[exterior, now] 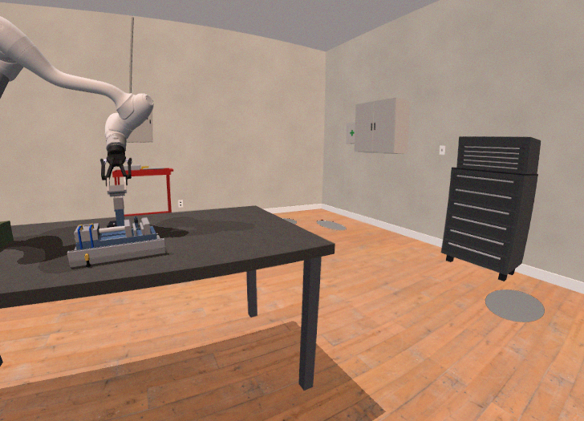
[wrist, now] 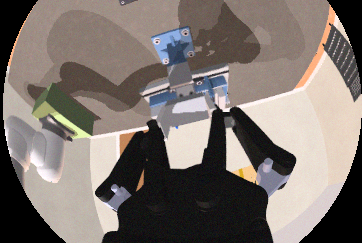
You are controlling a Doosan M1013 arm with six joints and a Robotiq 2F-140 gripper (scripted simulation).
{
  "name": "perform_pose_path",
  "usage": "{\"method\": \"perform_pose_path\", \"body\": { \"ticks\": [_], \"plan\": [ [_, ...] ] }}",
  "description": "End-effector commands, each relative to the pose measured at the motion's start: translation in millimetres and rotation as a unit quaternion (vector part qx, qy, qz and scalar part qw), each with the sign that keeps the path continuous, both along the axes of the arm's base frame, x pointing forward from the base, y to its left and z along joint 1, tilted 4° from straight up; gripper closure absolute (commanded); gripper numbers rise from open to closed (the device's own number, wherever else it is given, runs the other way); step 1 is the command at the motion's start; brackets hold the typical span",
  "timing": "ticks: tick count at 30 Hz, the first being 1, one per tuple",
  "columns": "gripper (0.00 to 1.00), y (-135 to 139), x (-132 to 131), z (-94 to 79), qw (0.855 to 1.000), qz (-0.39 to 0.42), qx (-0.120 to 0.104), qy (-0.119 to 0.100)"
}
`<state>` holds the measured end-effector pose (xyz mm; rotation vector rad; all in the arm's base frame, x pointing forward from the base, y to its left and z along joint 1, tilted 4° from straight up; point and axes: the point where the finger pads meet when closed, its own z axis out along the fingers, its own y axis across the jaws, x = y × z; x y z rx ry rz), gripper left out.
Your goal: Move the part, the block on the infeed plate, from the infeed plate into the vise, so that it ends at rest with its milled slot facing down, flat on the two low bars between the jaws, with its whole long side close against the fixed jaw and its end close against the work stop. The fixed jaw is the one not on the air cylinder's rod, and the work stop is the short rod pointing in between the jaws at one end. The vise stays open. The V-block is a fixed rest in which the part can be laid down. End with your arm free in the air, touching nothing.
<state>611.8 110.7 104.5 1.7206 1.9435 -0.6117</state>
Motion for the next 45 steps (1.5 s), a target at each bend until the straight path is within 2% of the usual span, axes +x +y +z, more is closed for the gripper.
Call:
{"method": "perform_pose_path", "body": {
  "ticks": [1, 10, 12, 27, 29, 43, 45],
  "plan": [
    [1.00, -1.2, -0.5, 0.1, 1.000, -0.001, 0.015, 0.002],
    [1.00, -2.9, -0.3, 1.3, 0.998, -0.001, 0.056, 0.007],
    [1.00, -2.9, -0.3, 1.3, 0.998, -0.001, 0.056, 0.007],
    [1.00, -6.8, 0.2, 3.3, 0.990, -0.003, 0.141, 0.016],
    [1.00, -6.8, 0.2, 3.3, 0.990, -0.003, 0.141, 0.016],
    [1.00, -10.8, 0.6, 4.4, 0.975, -0.005, 0.220, 0.025],
    [1.00, -11.0, 0.6, 4.5, 0.974, -0.005, 0.225, 0.026]
  ]
}}
